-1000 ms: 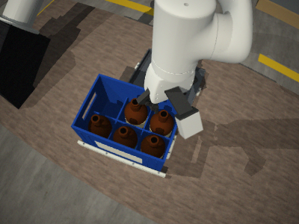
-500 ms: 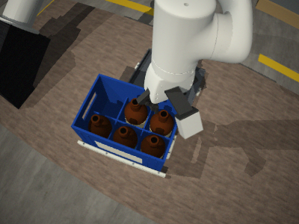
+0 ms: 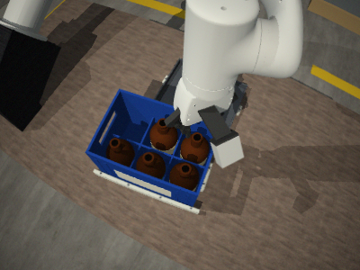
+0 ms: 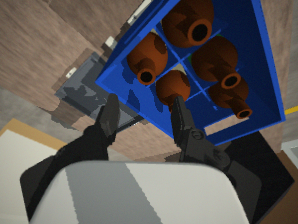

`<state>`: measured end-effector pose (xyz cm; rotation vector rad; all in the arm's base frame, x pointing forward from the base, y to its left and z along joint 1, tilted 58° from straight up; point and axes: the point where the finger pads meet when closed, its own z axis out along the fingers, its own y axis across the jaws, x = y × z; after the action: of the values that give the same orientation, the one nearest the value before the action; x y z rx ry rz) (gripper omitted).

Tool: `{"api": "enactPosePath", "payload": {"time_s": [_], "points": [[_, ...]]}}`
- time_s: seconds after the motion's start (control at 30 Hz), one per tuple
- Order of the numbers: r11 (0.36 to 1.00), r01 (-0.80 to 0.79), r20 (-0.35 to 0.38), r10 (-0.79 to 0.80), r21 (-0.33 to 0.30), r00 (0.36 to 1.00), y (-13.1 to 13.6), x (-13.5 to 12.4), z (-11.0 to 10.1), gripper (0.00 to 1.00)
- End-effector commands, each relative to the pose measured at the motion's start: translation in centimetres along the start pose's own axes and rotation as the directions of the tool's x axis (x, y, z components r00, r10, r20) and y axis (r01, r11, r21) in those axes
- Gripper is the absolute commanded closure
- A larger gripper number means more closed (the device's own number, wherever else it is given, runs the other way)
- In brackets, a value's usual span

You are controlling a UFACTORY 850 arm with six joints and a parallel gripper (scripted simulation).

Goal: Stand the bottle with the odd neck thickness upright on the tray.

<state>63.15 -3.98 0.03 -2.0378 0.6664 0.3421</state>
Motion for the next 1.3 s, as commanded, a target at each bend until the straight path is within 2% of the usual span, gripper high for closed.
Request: {"api": "enactPosePath", "payload": {"time_s": [0.0,0.87,1.27], "points": [[1.000,0.001,-0.002,-0.001,0.000,1.000,0.0,0.0,0.2,0.35],[1.000,0.001,-0.002,-0.001,0.000,1.000,-0.1,0.0,3.2,0.35],[1.000,0.001,-0.002,-0.001,0.000,1.000,-0.1,0.0,3.8,0.35]]}}
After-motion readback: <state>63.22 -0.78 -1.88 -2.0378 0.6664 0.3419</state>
